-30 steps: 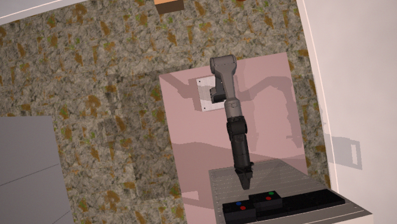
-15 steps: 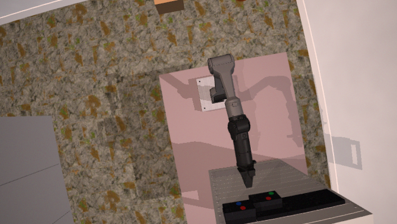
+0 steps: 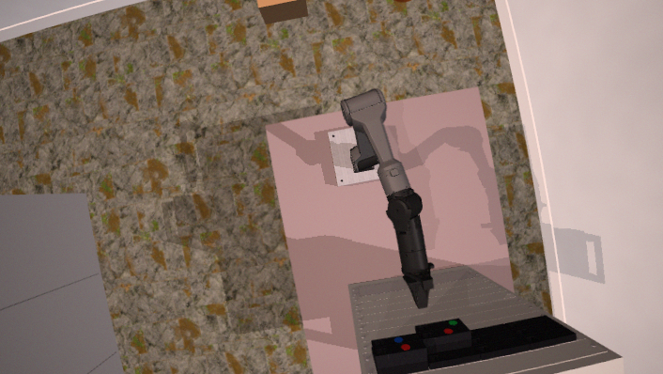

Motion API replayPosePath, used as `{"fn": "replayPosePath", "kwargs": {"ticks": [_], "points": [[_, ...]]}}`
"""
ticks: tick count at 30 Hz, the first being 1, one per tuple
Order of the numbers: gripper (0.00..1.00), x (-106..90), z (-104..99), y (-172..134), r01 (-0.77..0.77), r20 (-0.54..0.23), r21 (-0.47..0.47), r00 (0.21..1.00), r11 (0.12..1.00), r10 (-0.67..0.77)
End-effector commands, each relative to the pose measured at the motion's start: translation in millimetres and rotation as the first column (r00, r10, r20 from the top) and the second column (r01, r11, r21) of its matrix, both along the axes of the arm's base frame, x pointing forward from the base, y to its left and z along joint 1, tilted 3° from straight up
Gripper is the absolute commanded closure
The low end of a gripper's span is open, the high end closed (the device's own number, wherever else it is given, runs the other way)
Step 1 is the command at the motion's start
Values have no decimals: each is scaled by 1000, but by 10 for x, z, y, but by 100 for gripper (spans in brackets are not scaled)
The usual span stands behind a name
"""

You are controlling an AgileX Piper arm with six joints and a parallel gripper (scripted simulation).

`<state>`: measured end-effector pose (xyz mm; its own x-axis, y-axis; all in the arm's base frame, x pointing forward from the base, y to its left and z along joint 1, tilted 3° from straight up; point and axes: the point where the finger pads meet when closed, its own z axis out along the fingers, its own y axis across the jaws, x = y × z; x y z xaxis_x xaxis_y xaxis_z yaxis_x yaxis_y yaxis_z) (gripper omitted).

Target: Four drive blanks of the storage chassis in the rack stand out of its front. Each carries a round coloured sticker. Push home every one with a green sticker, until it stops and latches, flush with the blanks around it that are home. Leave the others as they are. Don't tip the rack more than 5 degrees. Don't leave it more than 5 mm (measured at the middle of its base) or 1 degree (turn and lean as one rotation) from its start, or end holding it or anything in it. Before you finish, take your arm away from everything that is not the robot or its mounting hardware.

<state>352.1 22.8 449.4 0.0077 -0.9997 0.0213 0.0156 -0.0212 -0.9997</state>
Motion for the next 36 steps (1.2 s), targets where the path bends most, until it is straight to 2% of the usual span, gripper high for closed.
{"fn": "replayPosePath", "kwargs": {"ticks": [1, 20, 36], "points": [[100, -18, -20, 41, 43, 25, 4, 999, 999, -43], [100, -75, -209, 361, 43, 27, 4, 999, 999, -43], [100, -69, -234, 406, 43, 27, 4, 999, 999, -43]]}}
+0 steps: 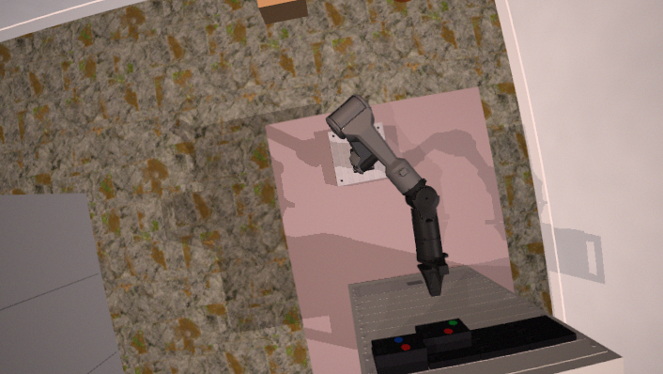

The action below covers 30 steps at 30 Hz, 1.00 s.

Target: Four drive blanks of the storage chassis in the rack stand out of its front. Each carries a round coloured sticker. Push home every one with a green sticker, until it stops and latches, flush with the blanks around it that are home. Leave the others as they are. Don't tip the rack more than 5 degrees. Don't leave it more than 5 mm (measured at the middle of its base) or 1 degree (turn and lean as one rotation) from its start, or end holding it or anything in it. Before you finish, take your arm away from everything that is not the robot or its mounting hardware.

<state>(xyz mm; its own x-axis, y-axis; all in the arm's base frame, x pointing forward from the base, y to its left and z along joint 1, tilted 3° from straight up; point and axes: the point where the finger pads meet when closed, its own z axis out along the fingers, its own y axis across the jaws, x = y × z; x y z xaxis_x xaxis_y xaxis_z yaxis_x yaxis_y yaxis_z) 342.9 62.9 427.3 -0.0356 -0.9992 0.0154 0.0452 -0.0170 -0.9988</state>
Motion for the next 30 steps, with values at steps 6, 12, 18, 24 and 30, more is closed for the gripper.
{"fn": "replayPosePath", "kwargs": {"ticks": [6, 12, 18, 24, 30], "points": [[100, 251, -1, 1, 0, -4, -2, 1000, 1000, 0], [100, 645, 24, -8, 1, -9, -4, 1000, 1000, -1], [100, 658, 25, -7, 1, -10, -5, 1000, 1000, -1], [100, 658, 25, -7, 1, -10, -5, 1000, 1000, -1], [100, 659, 25, -7, 1, -9, -4, 1000, 1000, -1]]}}
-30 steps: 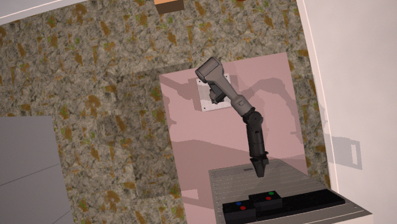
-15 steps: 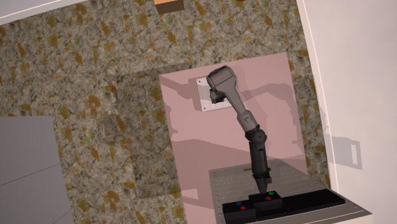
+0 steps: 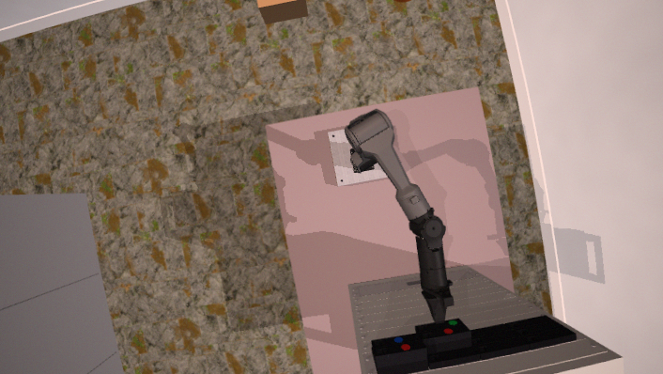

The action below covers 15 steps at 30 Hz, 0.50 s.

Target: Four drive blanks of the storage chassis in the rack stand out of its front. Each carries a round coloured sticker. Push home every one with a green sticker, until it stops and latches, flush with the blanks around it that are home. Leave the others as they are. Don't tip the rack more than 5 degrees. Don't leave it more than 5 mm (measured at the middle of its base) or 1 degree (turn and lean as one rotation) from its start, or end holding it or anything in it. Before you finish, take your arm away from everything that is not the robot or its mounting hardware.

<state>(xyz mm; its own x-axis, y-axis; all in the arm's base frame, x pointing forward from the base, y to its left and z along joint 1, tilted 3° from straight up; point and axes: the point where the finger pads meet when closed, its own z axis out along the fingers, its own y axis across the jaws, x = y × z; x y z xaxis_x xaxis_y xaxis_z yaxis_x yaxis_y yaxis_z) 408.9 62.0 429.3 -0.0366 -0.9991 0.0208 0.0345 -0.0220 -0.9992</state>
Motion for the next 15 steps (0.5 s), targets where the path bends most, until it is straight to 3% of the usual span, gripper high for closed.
{"fn": "replayPosePath", "kwargs": {"ticks": [1, 15], "points": [[100, 0, 5, 0, -1, 2, 1, 1000, 1000, 1], [100, 6, 2, -6, -1, 8, 3, 1000, 1000, 1]]}}
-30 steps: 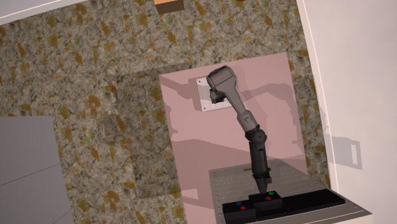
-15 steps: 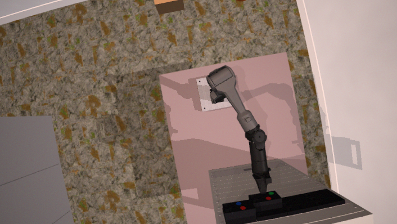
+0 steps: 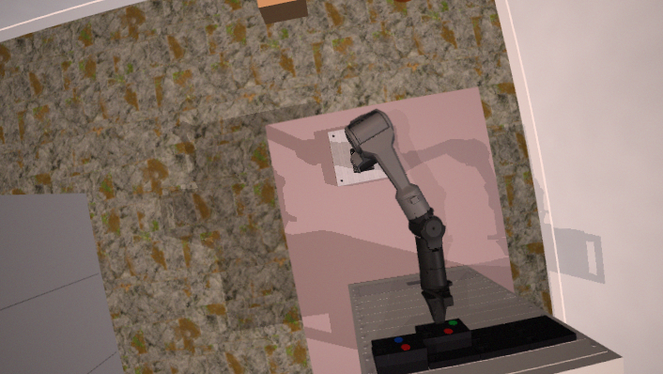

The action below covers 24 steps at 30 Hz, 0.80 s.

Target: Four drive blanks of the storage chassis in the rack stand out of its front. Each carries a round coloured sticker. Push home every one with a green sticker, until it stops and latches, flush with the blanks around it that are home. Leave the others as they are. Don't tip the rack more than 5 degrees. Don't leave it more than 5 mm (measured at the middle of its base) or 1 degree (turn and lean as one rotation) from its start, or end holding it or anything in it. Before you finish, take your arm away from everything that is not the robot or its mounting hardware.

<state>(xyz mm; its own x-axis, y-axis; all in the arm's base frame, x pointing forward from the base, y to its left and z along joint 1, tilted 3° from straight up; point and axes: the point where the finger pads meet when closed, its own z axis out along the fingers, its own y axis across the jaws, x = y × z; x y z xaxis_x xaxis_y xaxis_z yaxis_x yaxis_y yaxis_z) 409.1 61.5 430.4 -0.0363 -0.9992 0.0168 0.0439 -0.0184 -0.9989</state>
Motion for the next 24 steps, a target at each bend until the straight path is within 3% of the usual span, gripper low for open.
{"fn": "replayPosePath", "kwargs": {"ticks": [1, 24], "points": [[100, 3, -9, 0, 0, -2, -1, 1000, 1000, 0], [100, 85, -8, 7, 0, -10, -4, 1000, 1000, 0]]}}
